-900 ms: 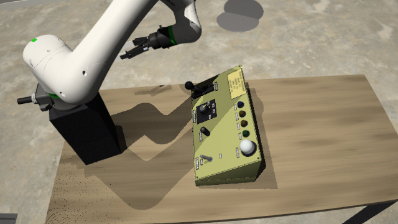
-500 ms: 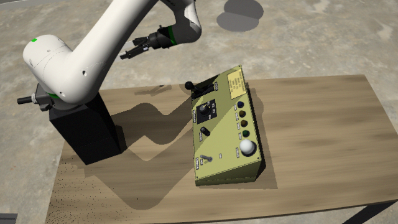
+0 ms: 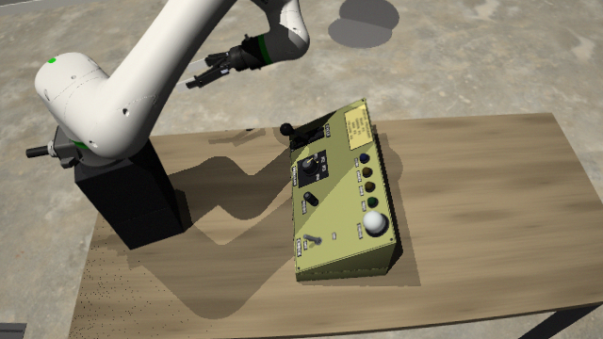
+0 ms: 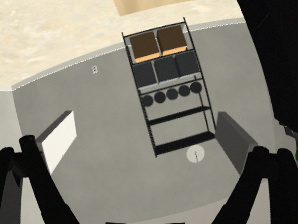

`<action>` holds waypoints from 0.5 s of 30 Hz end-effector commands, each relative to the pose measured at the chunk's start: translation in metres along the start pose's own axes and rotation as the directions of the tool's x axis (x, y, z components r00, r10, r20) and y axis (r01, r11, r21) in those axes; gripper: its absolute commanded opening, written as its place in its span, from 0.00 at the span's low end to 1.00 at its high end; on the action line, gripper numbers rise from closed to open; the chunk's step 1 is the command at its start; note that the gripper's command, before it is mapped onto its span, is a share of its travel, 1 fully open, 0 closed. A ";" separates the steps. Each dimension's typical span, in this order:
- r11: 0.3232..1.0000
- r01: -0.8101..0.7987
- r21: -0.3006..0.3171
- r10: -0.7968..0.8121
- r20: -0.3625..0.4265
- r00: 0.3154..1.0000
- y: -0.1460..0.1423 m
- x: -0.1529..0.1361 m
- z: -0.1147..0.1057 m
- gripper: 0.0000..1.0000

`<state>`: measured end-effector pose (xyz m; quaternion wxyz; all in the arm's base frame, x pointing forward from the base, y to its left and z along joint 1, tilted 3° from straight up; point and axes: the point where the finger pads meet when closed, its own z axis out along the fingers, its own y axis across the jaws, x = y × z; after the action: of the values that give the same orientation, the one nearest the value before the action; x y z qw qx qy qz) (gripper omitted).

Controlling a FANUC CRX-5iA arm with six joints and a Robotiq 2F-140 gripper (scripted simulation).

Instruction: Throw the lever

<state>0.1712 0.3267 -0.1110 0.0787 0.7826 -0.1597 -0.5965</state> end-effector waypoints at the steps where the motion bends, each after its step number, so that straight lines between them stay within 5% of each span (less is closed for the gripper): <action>1: 0.998 0.051 0.022 -0.049 -0.066 0.997 0.007 -0.003 -0.030 1.00; 4: 0.992 0.119 0.046 -0.110 -0.163 0.981 0.020 -0.007 -0.074 1.00; 7: 0.992 0.119 0.046 -0.110 -0.163 0.981 0.020 -0.007 -0.074 1.00; 10: 0.977 0.203 0.065 -0.175 -0.299 0.938 0.044 -0.015 -0.133 1.00; 12: 0.977 0.203 0.065 -0.175 -0.299 0.938 0.044 -0.015 -0.133 1.00; 15: 0.962 0.263 0.069 -0.213 -0.410 0.887 0.068 -0.023 -0.181 1.00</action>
<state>0.2885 0.2806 -0.0461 0.0079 0.8778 -0.0984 -0.4688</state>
